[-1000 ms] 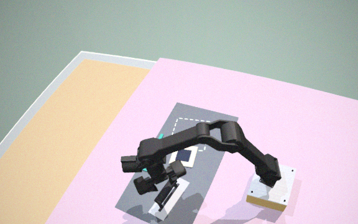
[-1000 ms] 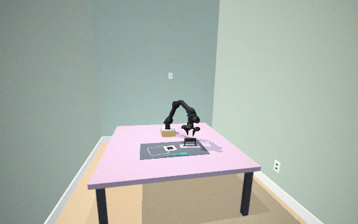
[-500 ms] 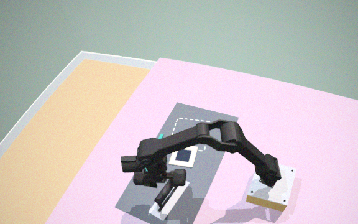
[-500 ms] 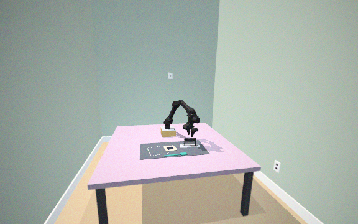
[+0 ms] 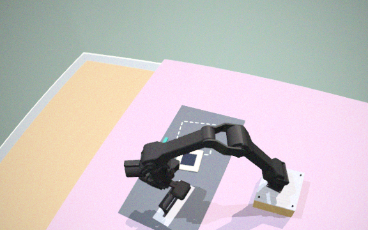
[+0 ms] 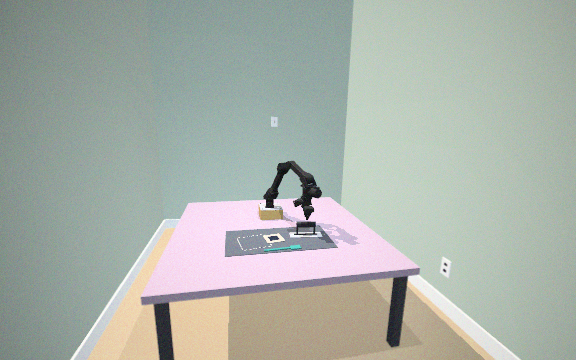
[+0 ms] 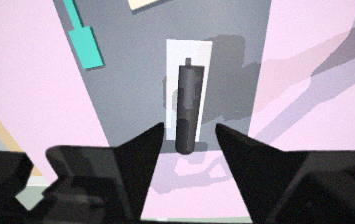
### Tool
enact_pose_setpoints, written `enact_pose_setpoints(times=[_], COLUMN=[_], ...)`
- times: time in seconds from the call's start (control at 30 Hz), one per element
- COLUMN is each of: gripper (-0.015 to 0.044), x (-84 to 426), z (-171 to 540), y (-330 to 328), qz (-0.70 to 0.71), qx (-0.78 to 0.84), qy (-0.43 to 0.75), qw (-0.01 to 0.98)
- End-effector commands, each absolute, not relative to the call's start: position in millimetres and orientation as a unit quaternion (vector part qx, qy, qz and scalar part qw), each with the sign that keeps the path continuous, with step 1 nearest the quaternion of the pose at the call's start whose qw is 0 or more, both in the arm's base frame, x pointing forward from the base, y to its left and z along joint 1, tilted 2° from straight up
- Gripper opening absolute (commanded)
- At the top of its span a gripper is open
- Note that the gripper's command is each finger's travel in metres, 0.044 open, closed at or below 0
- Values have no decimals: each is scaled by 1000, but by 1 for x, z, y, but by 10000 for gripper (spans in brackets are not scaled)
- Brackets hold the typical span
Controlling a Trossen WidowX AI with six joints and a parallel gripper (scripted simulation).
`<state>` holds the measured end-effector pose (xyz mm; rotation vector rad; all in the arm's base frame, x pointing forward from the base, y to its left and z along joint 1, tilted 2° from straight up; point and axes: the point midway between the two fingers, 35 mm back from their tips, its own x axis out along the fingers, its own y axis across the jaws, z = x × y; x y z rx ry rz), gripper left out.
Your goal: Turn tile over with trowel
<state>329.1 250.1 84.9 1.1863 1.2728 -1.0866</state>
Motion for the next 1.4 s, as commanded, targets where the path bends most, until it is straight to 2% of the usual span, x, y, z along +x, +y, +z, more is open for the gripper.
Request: enact_pose_setpoints(times=[0.0, 1.1, 1.27, 1.37], gripper=[270, 270, 139, 130], x=[329, 330, 330, 330], z=[84, 39, 39, 39], y=[249, 252, 252, 252], qz=[-465, -465, -465, -465], qx=[502, 502, 502, 502], qy=[521, 521, 521, 521], qw=[510, 510, 510, 510])
